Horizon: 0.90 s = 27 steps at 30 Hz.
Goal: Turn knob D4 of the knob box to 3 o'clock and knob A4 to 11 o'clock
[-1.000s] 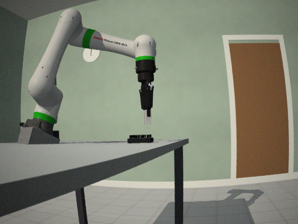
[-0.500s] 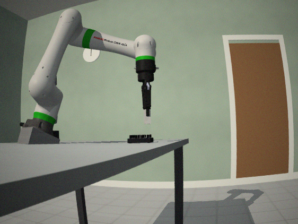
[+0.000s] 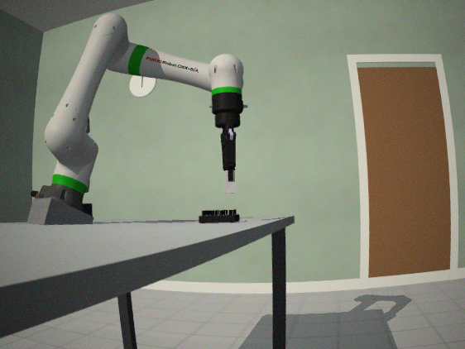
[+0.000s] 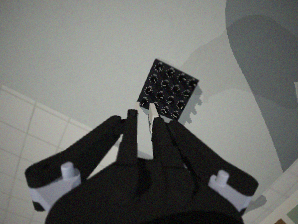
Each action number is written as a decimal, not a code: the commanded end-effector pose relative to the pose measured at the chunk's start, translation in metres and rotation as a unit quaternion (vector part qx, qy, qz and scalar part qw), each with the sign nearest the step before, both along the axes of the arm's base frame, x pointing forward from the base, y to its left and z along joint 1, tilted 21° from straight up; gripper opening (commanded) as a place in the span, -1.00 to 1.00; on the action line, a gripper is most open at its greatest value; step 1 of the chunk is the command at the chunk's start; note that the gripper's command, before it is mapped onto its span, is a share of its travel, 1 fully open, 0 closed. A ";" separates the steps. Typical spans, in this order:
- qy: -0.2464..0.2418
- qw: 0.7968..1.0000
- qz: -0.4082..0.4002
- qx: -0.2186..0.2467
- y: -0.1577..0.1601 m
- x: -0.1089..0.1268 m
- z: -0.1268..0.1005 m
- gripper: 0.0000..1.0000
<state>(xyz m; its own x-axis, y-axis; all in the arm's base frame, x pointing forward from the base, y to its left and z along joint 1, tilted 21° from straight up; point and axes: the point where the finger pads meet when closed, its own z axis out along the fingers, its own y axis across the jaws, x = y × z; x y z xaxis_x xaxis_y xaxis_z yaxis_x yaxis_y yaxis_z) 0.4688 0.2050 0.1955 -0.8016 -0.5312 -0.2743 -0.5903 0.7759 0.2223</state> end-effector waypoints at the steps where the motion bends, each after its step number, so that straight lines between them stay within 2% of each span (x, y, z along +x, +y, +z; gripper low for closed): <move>1: 0.000 1.000 0.000 0.000 0.000 0.000 0.000 -0.77; 27: 0.000 1.000 0.000 0.000 0.001 0.000 -0.002 -0.77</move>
<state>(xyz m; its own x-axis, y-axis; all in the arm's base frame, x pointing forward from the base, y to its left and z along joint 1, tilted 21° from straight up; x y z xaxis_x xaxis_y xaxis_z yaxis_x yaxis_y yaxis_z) 0.4689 0.2054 0.1944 -0.8016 -0.5312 -0.2743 -0.5903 0.7760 0.2223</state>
